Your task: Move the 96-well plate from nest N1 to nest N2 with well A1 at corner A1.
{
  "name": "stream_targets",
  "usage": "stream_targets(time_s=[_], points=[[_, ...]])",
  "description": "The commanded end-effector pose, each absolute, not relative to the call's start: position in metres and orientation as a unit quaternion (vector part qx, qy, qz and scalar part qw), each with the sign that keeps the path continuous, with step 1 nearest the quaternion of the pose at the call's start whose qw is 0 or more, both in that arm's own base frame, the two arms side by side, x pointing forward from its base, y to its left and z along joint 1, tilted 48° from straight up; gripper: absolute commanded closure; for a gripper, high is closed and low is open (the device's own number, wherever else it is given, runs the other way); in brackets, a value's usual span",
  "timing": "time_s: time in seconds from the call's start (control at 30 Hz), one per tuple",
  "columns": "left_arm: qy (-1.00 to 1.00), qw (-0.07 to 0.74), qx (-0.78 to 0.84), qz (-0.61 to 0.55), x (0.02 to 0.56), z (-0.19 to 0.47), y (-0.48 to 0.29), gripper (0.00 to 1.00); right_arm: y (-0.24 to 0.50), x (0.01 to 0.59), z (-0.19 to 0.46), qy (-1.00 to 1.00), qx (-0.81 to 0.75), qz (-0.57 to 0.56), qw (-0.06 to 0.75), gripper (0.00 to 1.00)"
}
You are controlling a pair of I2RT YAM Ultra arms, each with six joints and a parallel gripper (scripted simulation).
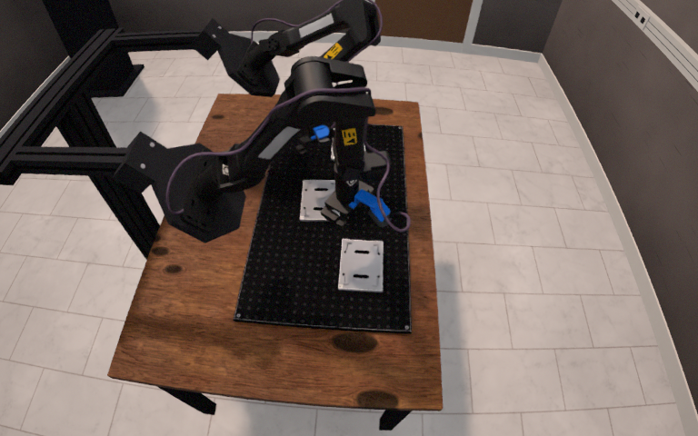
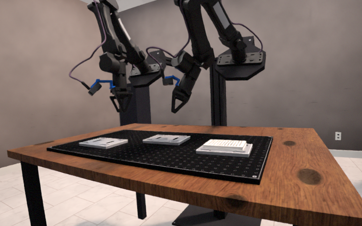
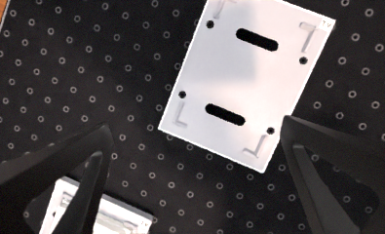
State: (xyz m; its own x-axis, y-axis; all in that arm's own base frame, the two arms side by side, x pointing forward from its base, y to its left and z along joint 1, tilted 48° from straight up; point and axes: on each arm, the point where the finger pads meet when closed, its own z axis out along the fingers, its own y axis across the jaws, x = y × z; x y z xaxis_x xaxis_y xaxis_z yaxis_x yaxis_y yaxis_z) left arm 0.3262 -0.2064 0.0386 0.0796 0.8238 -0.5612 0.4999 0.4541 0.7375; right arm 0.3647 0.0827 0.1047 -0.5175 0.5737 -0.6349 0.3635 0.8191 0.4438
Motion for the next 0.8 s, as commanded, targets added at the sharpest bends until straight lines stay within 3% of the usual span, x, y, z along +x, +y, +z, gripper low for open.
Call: stream_targets(time_s=[0.0,0.57,0.77], points=[[0.660,0.541,0.500,0.149,0.326,0.040,-0.208,0.00,0.083,0.365,0.107,0.860,0.272,0.131,0.412,0.00],[0.660,0.541,0.500,0.149,0.326,0.040,-0.208,0.00,0.083,0.365,0.107,0.860,0.272,0.131,0.412,0.00],[0.676,0.572,0.444,0.140,0.331,0.051,-0.198,0.00,0.106,0.362,0.115,0.880,0.165,0.138,0.423,0.00]])
